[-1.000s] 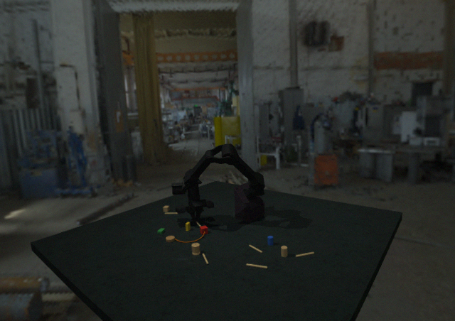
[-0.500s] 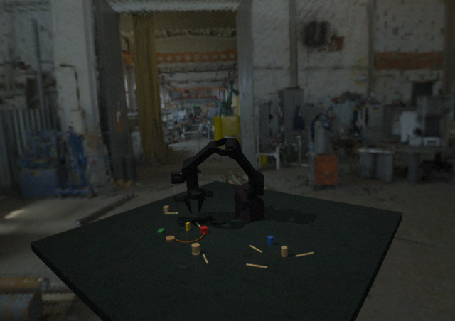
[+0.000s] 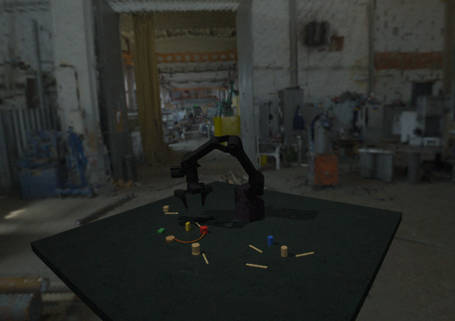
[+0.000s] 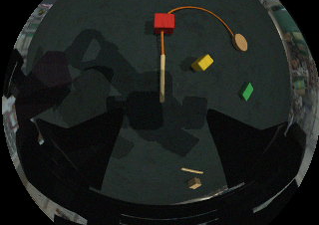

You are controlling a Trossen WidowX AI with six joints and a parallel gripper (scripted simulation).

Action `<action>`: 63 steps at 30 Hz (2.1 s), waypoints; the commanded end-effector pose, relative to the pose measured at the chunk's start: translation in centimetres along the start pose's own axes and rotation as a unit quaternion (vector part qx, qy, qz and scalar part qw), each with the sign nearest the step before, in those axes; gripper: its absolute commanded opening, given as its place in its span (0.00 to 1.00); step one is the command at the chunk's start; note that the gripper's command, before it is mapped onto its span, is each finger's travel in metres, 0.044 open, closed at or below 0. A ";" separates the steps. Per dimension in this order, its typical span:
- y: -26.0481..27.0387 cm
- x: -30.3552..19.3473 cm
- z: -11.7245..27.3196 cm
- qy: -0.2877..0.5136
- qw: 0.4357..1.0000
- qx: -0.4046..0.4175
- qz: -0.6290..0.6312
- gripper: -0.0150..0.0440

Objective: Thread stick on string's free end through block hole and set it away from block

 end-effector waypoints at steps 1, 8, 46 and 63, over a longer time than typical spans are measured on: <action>-0.3 0.2 1.9 0.004 1.000 -0.005 0.006 1.00; -0.3 0.1 1.5 0.003 1.000 -0.009 0.003 1.00; -0.3 0.1 1.5 0.003 1.000 -0.009 0.003 1.00; -0.3 0.1 1.5 0.003 1.000 -0.009 0.003 1.00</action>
Point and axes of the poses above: the point midway between the two fingers, 35 mm back from their tips, its own z axis back along the fingers, its own y axis across the jaws, x = y × z, the point moved 1 cm from there along z, back along the fingers, and after that the axes turned 4 degrees about z, right-handed, at the moved point
